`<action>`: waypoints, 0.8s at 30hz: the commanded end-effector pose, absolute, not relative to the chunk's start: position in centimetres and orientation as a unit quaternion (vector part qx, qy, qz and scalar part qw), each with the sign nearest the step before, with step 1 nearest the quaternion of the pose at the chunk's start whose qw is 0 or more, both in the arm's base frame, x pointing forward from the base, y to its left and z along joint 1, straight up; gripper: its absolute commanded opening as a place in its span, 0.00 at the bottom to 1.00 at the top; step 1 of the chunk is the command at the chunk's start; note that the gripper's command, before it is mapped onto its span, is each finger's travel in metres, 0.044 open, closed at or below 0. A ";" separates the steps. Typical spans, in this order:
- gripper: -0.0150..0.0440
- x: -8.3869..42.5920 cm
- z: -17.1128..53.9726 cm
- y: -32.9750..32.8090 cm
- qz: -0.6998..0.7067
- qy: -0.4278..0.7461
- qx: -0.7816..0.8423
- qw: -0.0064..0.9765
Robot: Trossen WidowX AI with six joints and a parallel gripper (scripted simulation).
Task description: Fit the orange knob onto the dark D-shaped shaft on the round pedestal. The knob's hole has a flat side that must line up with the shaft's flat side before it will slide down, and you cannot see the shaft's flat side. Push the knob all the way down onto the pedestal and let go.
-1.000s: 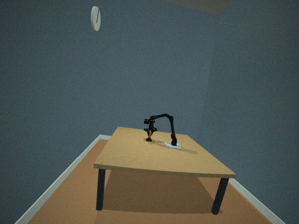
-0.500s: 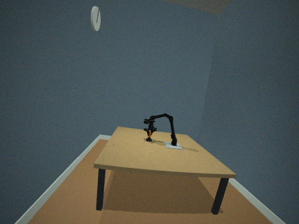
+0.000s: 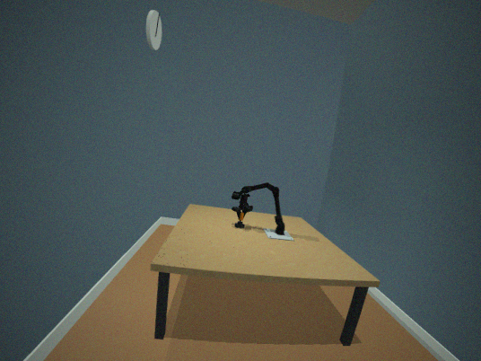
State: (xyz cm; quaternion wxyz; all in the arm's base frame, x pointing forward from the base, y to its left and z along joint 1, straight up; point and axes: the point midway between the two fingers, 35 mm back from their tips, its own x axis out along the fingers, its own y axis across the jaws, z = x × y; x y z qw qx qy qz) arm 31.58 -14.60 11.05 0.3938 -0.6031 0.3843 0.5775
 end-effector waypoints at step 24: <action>0.25 31.9 11.0 -14.8 0.603 0.347 -0.626 0.352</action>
